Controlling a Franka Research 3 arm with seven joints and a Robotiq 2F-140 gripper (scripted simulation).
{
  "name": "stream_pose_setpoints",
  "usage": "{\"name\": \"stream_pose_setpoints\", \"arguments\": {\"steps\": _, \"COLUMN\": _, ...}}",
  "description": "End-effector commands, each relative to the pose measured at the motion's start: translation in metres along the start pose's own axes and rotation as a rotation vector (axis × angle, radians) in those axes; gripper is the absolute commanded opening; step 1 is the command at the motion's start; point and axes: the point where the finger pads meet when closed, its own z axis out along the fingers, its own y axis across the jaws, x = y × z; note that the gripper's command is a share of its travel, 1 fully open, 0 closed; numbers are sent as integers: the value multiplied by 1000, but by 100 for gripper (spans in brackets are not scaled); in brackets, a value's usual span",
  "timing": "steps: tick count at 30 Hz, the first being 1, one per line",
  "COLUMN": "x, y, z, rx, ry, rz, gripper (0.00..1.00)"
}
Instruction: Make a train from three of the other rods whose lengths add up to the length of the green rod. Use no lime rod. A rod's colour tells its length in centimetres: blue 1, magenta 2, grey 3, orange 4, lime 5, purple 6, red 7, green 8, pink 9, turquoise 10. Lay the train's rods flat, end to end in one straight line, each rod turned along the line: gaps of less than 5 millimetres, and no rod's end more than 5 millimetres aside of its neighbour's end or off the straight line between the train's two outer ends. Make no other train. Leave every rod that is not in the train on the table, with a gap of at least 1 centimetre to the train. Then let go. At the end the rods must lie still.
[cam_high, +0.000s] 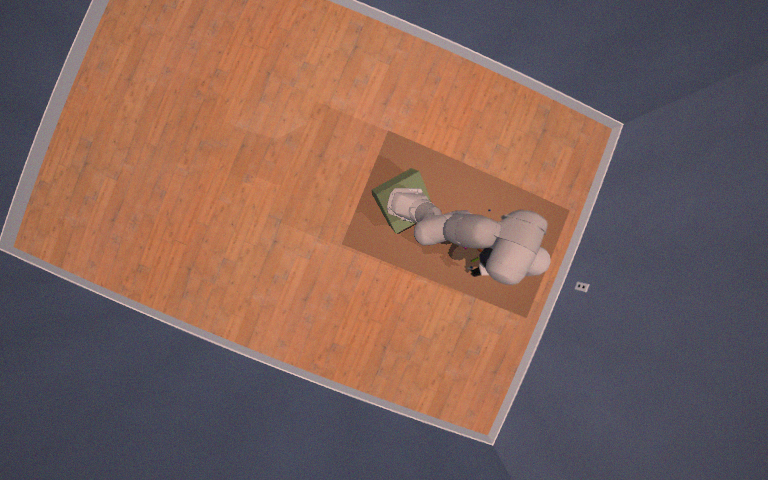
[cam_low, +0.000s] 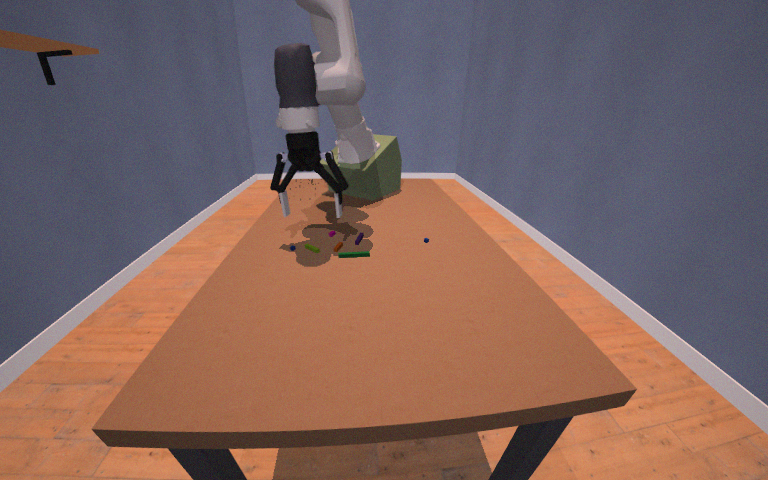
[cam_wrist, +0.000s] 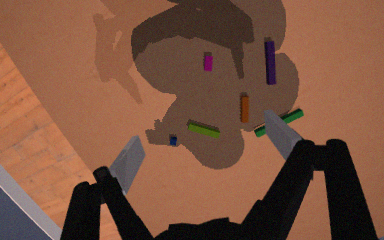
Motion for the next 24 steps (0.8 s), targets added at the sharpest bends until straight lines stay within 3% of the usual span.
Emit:
{"name": "stream_pose_setpoints", "arguments": {"steps": 1, "x": -1, "y": 3, "z": 0, "rx": -14, "ry": -4, "rz": -167, "gripper": 100}}
{"name": "stream_pose_setpoints", "arguments": {"steps": 24, "x": -2, "y": 11, "z": -1, "rx": -14, "ry": -4, "rz": -626, "gripper": 100}}
